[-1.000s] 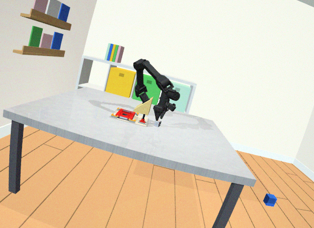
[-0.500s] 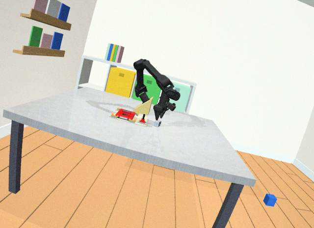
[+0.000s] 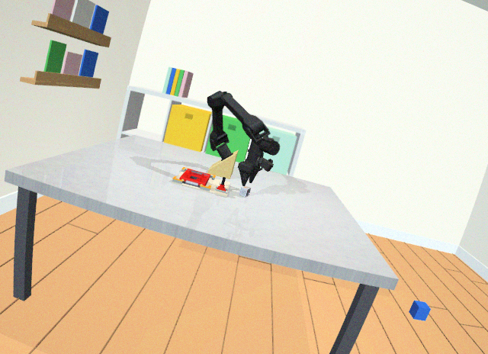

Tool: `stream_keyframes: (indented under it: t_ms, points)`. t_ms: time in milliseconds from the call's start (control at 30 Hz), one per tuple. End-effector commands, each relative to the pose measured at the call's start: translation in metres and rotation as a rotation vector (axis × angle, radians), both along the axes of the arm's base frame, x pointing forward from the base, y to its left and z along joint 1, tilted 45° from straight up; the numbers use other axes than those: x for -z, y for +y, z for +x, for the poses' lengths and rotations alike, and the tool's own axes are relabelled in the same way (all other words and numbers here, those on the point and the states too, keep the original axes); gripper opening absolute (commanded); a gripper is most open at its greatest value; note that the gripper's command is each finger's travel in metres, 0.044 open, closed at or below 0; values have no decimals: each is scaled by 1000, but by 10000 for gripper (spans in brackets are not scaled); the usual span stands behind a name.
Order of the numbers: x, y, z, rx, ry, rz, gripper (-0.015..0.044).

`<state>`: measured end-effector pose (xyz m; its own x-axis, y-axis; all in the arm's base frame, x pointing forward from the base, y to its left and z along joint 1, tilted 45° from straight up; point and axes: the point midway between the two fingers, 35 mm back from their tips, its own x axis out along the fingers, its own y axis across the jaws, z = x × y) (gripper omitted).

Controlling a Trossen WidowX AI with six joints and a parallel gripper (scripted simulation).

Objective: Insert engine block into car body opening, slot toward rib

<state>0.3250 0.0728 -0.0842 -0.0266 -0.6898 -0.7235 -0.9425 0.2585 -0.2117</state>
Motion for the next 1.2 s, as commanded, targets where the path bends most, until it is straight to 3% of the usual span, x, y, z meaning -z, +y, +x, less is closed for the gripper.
stream_keyframes:
  t_ms: [0,767,1033,1167]
  points:
    - [3,-2,1,-8,-2,-1,440]
    - [27,-26,0,-7,-4,-4,440]
    - [27,-26,0,-7,-4,-4,230]
    - [27,-26,0,-7,-4,-4,203]
